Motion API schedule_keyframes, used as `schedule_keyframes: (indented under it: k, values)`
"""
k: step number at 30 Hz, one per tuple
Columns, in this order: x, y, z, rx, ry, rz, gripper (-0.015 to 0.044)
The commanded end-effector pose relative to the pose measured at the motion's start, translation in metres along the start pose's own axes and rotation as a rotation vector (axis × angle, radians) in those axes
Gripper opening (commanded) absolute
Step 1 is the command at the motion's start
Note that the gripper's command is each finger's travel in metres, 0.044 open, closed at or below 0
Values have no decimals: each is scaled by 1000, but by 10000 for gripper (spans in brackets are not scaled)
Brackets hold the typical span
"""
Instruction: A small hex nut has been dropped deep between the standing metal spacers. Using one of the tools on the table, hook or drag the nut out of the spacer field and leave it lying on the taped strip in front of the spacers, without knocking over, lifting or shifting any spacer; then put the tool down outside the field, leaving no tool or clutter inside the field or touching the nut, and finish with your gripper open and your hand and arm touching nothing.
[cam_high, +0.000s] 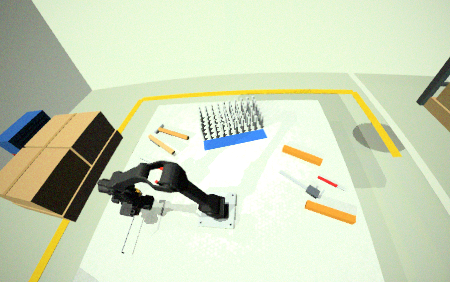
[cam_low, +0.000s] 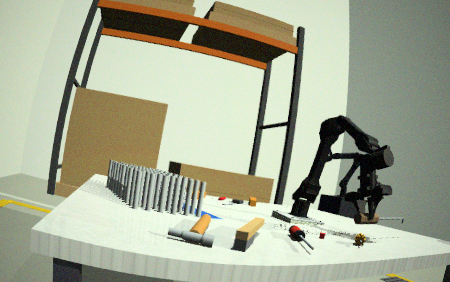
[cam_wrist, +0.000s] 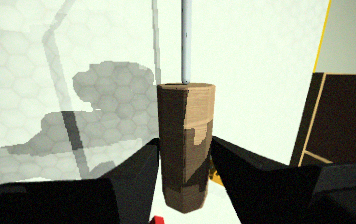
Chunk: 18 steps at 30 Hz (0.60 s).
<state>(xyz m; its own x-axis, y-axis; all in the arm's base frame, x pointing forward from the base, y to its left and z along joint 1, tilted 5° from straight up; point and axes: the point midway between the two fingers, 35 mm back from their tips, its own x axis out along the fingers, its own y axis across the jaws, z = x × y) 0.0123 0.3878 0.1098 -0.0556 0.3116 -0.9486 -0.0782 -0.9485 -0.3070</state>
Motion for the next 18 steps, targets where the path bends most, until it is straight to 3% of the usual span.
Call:
schedule_keyframes:
  k: [1,18]
  values:
    - [-3,-1,0,-64,4,-14,0]
    - [16,2,0,-62,4,-13,0]
